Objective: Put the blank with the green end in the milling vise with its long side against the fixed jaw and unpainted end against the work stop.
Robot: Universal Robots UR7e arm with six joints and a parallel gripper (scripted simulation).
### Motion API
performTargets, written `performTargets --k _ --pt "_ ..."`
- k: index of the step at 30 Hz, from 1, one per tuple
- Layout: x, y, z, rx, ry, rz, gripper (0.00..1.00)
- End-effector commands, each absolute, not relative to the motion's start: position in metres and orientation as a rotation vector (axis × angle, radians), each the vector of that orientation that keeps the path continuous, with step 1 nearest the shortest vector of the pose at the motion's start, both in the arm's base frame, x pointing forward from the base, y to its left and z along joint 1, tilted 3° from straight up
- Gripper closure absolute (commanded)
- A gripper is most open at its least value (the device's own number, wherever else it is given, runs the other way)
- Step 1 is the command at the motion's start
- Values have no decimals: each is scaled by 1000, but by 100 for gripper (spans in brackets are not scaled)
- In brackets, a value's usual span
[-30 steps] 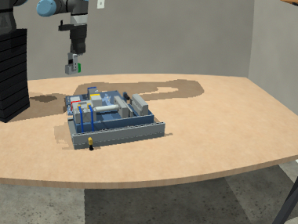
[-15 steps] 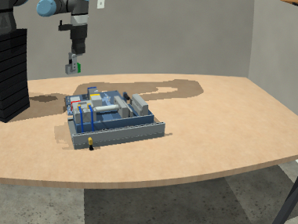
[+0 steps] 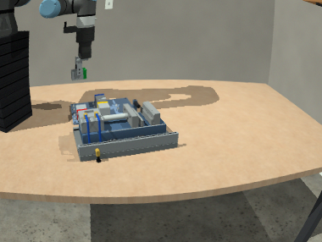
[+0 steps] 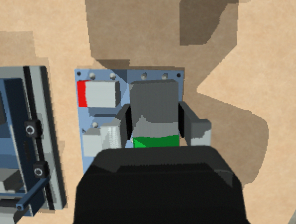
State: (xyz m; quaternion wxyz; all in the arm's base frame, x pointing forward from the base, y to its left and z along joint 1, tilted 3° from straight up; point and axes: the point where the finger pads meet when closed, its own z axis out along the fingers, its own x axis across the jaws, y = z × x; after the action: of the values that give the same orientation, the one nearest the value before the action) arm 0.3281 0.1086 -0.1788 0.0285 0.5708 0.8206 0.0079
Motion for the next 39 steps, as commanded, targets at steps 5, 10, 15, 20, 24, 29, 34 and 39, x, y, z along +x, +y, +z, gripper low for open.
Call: performTargets --k 5,10,15,20,24,29,34,39 --pt "328 109 -179 2014 2337 33 100" --pt "328 109 -179 2014 2337 33 100" --pt "328 109 -179 2058 2299 36 100" --pt "328 109 -179 2262 2101 42 100" --pt "328 109 -179 2262 2101 42 100" --pt "328 109 -179 2262 2101 42 100" --pt "328 109 -179 2351 2002 46 100" --pt "328 109 -179 2414 1928 47 100"
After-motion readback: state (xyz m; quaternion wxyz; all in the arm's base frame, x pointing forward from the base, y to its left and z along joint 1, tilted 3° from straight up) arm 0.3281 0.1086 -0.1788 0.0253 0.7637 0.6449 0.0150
